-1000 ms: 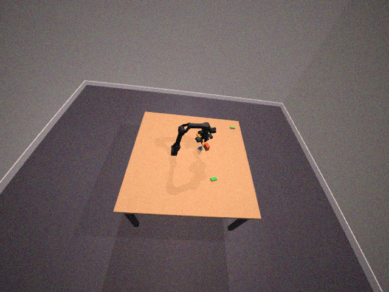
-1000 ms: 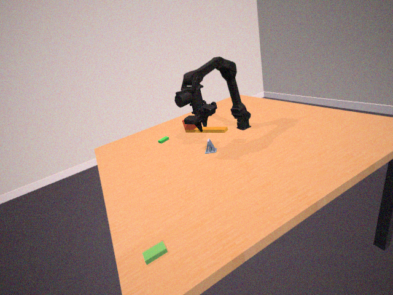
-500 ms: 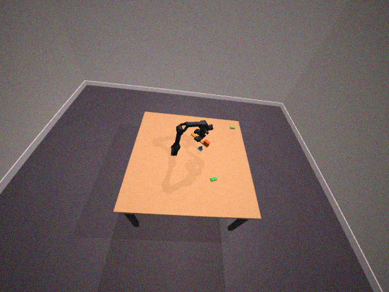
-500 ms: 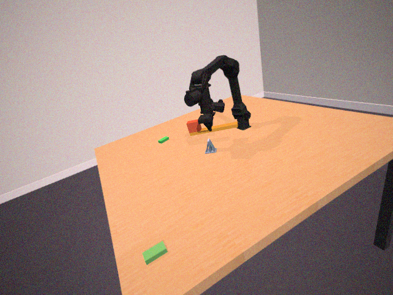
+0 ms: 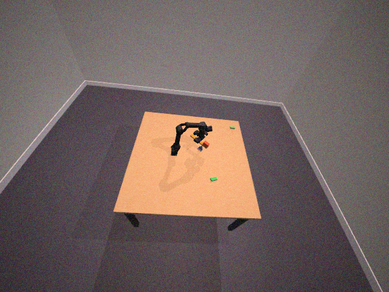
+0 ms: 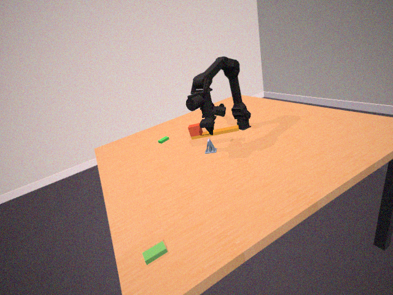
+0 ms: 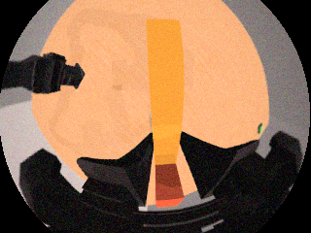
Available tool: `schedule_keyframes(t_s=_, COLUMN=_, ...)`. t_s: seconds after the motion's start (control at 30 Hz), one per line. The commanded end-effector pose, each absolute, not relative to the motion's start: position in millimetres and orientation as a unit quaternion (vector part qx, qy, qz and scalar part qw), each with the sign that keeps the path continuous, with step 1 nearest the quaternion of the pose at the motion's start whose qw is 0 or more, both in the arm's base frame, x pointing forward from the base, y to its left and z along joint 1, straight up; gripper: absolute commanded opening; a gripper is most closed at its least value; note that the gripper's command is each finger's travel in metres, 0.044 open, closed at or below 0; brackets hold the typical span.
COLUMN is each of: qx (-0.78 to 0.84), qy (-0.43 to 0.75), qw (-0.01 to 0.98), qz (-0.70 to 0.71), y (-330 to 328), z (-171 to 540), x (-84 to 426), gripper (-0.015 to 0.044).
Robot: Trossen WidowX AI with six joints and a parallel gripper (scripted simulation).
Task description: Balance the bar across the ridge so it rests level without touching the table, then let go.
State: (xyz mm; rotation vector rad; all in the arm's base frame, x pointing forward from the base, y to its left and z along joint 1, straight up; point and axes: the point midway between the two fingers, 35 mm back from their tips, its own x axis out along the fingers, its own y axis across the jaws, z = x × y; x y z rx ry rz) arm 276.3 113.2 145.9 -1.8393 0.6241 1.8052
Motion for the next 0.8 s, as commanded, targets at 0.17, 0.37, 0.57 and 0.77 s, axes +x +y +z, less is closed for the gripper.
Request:
schedule_keyframes(t_s=0.17, qx=-0.675, qy=0.227, qw=0.240, qz=0.660, y=111.0, z=132.2, x=275.3, gripper=0.0000)
schedule_keyframes(t_s=0.37, qx=-0.675, qy=0.227, qw=0.240, qz=0.660, y=109.9, z=125.3, x=274.5, gripper=0.0000)
schedule_keyframes(t_s=0.57, qx=-0.675, qy=0.227, qw=0.240, qz=0.660, y=109.9, z=125.6, x=274.5, gripper=0.0000)
schedule_keyframes(t_s=0.77, qx=-0.675, qy=0.227, qw=0.240, qz=0.660, y=109.8, z=125.3, x=274.5, gripper=0.0000)
